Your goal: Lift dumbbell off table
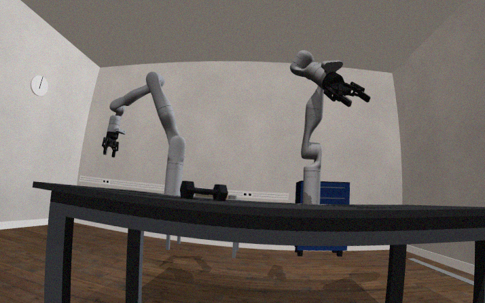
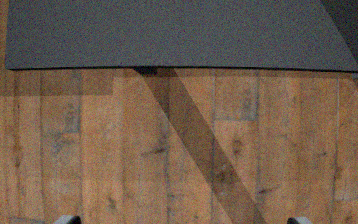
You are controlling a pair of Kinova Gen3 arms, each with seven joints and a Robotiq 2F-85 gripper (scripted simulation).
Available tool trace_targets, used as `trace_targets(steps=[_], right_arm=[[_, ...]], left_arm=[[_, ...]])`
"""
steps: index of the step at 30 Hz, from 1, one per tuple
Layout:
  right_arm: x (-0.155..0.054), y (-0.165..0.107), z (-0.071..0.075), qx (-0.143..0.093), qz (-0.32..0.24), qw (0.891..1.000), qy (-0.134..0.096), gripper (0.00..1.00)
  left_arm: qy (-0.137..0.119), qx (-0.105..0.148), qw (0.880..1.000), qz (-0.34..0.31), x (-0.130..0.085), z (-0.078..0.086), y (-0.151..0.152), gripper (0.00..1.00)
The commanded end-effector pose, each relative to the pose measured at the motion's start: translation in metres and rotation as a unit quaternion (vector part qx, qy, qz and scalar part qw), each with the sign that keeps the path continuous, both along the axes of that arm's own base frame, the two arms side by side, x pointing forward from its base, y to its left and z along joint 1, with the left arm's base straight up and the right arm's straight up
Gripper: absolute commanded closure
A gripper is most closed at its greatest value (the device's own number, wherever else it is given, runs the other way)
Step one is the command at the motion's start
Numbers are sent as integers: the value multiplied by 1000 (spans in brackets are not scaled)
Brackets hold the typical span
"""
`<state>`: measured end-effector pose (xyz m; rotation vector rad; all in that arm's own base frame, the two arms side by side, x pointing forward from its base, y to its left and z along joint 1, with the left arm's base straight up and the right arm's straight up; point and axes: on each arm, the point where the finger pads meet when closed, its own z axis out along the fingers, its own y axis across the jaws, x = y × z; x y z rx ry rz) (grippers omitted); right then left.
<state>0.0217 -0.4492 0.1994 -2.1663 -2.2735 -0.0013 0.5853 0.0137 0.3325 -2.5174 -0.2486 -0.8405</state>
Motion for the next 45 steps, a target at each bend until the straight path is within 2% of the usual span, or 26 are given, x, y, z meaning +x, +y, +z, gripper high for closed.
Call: trace_targets(steps=[1, 10, 12, 13, 19, 27, 29, 30, 36, 44, 45], right_arm=[[0, 0, 1, -1, 0, 1000, 0, 2], [0, 0, 1, -1, 0, 1000, 0, 2], [0, 0, 1, -1, 0, 1000, 0, 2], [0, 0, 1, -1, 0, 1000, 0, 2], [0, 0, 1, -1, 0, 1000, 0, 2], [0, 0, 1, -1, 0, 1000, 0, 2], [0, 0, 1, -1, 0, 1000, 0, 2], [0, 0, 1, -1, 0, 1000, 0, 2], [0, 0, 1, -1, 0, 1000, 0, 2], [0, 0, 1, -1, 0, 1000, 0, 2], [0, 0, 1, -1, 0, 1000, 0, 2]], left_arm=[[18, -9, 999, -30, 2, -14, -39, 2], [63, -26, 993, -101, -8, -48, -128, 2], [63, -26, 993, -101, -8, -48, -128, 2], [78, -32, 989, -123, -14, -59, -156, 2], [107, -41, 980, -166, -31, -79, -208, 2], [151, -53, 961, -226, -66, -106, -281, 2], [151, -53, 961, -226, -66, -106, -281, 2], [167, -56, 953, -247, -80, -115, -306, 2], [198, -63, 935, -287, -113, -132, -351, 2], [245, -70, 904, -344, -168, -155, -411, 2], [245, -70, 904, -344, -168, -155, -411, 2]])
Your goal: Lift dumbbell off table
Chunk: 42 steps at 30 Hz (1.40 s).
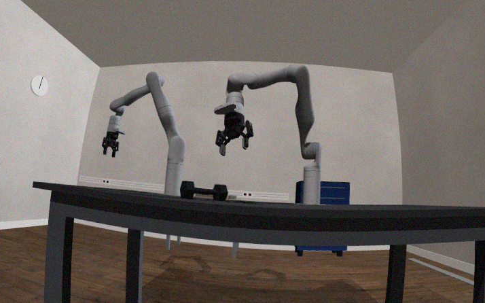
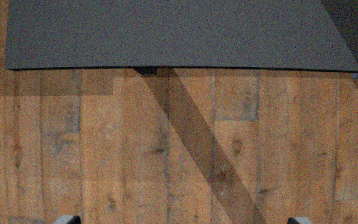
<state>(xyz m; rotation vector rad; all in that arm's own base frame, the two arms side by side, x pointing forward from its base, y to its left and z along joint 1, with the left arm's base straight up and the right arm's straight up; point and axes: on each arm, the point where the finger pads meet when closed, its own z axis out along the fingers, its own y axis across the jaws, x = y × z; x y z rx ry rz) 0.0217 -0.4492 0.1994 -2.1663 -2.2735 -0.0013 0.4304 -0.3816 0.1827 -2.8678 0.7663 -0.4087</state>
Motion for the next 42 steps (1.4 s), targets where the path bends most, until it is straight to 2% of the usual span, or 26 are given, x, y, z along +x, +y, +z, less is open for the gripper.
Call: trace_targets(steps=[1, 2, 4, 16, 18, 20, 23, 30, 33, 35, 38, 42], right_arm=[[0, 0, 1, -1, 0, 1000, 0, 2], [0, 0, 1, -1, 0, 1000, 0, 2], [0, 0, 1, -1, 0, 1000, 0, 2], [0, 0, 1, -1, 0, 1000, 0, 2], [0, 0, 1, -1, 0, 1000, 0, 2], [0, 0, 1, -1, 0, 1000, 0, 2], [0, 0, 1, -1, 0, 1000, 0, 2], [0, 0, 1, -1, 0, 1000, 0, 2], [0, 0, 1, -1, 0, 1000, 0, 2], [0, 0, 1, -1, 0, 1000, 0, 2], [0, 0, 1, -1, 0, 1000, 0, 2], [0, 0, 1, -1, 0, 1000, 0, 2]], left_arm=[[11, -2, 1000, -15, -13, -5, -16, 2], [29, -4, 999, -38, -35, -12, -35, 2], [38, -4, 998, -49, -46, -16, -44, 2], [115, -7, 983, -144, -150, -42, -111, 2], [115, -7, 983, -144, -150, -42, -111, 2], [135, -7, 977, -168, -179, -48, -124, 2], [150, -6, 971, -185, -202, -51, -133, 2], [153, -6, 970, -189, -206, -53, -135, 2], [154, -6, 970, -189, -206, -62, -135, 2], [154, -6, 970, -189, -206, -62, -135, 2], [154, -6, 970, -189, -206, -82, -135, 2], [155, -6, 969, -190, -207, -118, -135, 2]])
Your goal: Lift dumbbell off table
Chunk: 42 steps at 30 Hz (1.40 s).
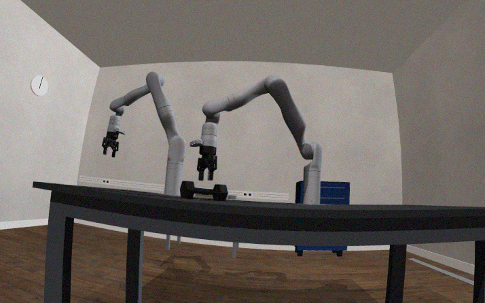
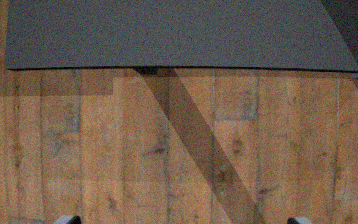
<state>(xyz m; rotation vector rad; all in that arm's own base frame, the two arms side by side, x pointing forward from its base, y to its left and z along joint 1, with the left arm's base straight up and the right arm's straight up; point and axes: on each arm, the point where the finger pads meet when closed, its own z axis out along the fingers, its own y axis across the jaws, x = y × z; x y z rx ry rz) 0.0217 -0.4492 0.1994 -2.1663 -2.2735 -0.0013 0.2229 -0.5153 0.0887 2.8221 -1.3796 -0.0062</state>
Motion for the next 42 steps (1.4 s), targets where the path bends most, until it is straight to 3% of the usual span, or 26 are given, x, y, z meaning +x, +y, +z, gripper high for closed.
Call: trace_targets(steps=[1, 6, 19, 20, 42], right_arm=[[0, 0, 1, -1, 0, 1000, 0, 2], [0, 0, 1, -1, 0, 1000, 0, 2], [0, 0, 1, -1, 0, 1000, 0, 2], [0, 0, 1, -1, 0, 1000, 0, 2], [0, 0, 1, -1, 0, 1000, 0, 2]], left_arm=[[-1, -1, 1000, 0, 1, -33, -1, 2], [-1, -1, 1000, 0, 0, -56, -1, 2], [-1, -1, 1000, 0, 0, -57, -1, 2], [-1, -1, 1000, 0, 0, -57, -1, 903], [-1, -1, 1000, 0, 0, -57, -1, 903]])
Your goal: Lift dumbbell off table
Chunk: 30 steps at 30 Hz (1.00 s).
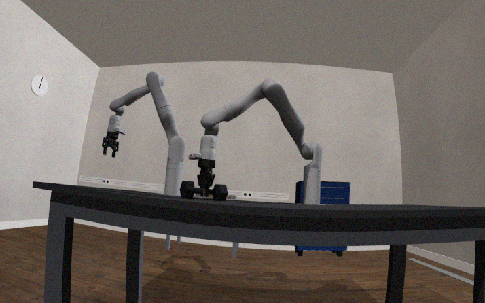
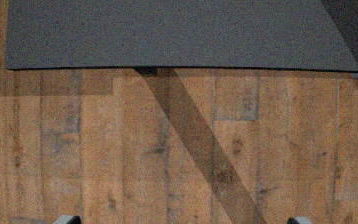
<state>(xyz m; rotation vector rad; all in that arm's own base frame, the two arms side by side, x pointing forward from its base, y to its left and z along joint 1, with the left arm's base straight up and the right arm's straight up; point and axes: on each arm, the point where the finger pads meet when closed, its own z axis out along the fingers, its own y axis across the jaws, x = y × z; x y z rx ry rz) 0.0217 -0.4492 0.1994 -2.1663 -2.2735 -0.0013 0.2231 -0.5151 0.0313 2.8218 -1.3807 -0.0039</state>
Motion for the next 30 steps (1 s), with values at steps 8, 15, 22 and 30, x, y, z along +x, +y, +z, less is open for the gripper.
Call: trace_targets(steps=[8, 15, 22, 30], right_arm=[[0, 0, 1, -1, 0, 1000, 0, 2], [0, 0, 1, -1, 0, 1000, 0, 2], [0, 0, 1, -1, 0, 1000, 0, 2], [0, 0, 1, -1, 0, 1000, 0, 2]], left_arm=[[0, -1, 1000, 0, 0, 3, -1, 903], [-1, -1, 1000, 0, 0, 11, -1, 903], [-1, -1, 1000, 1, 0, 20, -1, 903], [-1, -1, 1000, 1, 0, 43, 0, 903]])
